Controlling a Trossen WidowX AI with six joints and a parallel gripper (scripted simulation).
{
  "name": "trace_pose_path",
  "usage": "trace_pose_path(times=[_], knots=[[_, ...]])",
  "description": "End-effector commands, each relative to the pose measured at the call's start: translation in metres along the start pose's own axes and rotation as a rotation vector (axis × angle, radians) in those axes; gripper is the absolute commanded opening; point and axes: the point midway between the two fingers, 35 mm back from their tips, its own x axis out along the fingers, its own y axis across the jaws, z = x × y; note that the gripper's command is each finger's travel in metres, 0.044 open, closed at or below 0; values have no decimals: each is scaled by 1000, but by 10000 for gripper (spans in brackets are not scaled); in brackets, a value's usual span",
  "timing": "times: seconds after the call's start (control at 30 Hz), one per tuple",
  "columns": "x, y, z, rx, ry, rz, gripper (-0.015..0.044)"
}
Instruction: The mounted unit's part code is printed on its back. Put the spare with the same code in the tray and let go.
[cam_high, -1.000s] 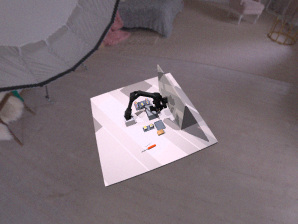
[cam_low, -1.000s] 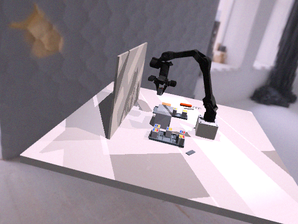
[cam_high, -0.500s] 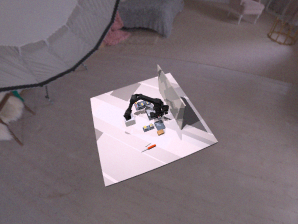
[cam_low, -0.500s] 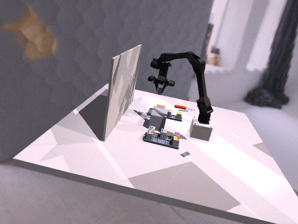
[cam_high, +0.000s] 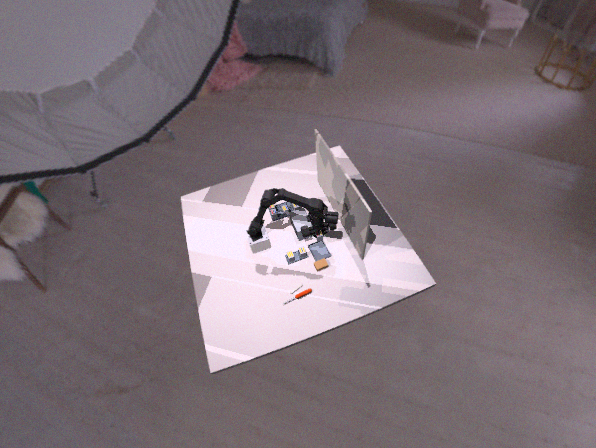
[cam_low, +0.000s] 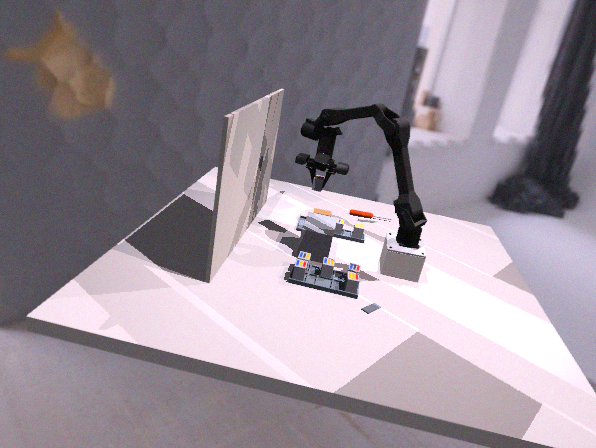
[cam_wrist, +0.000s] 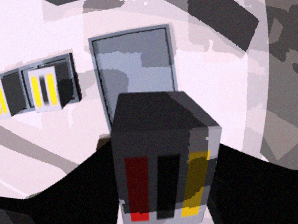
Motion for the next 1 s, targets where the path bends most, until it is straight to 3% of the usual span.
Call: trace_pose_path(times=[0.0, 0.97], knots=[[6, 0, 0, -4, -4, 0, 0], [39, -4, -2, -4, -4, 0, 0]])
